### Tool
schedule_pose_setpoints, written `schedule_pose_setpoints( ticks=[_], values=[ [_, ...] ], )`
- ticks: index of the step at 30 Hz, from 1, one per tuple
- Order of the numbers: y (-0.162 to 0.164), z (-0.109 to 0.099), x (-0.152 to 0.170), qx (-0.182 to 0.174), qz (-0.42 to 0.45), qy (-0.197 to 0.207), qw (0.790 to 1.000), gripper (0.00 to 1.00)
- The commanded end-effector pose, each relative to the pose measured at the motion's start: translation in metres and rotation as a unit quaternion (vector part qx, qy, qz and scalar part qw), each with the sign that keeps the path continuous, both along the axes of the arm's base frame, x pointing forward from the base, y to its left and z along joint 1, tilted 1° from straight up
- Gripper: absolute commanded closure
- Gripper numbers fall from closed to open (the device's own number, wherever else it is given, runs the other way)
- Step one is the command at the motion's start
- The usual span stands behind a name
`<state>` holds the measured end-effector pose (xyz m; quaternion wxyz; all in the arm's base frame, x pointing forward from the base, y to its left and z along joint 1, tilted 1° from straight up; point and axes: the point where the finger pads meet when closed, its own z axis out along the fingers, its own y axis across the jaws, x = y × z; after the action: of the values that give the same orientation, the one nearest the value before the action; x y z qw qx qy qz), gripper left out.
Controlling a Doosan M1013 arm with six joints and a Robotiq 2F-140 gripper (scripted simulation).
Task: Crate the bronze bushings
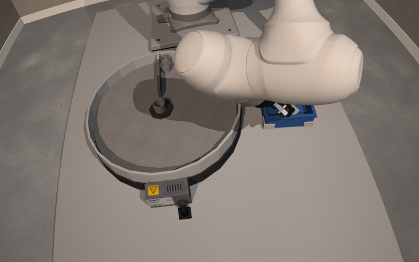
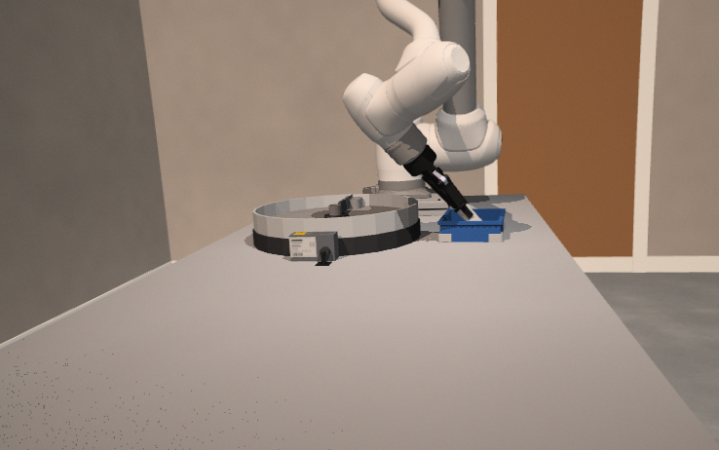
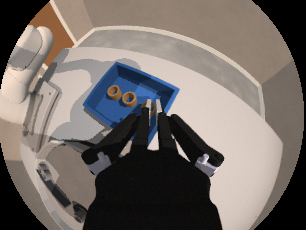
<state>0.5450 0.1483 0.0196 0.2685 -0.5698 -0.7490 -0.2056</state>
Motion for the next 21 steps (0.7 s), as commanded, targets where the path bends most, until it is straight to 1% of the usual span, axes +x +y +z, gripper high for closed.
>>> schedule_pose_setpoints(
  ticks=[1, 5, 9, 13, 17, 19, 21],
  values=[
    [0.000, 0.000, 0.000, 0.000, 0.000, 0.000, 1.000, 0.93],
    [0.000, 0.001, 0.000, 0.000, 0.000, 0.000, 1.000, 0.93],
    [0.000, 0.007, 0.000, 0.000, 0.000, 0.000, 1.000, 0.93],
    [0.000, 0.019, 0.000, 0.000, 0.000, 0.000, 1.000, 0.93],
    [0.000, 0.036, 0.000, 0.000, 0.000, 0.000, 1.000, 0.93],
    [0.000, 0.036, 0.000, 0.000, 0.000, 0.000, 1.000, 0.93],
    [0.000, 0.046, -0.001, 0.000, 0.000, 0.000, 1.000, 0.93]
  ],
)
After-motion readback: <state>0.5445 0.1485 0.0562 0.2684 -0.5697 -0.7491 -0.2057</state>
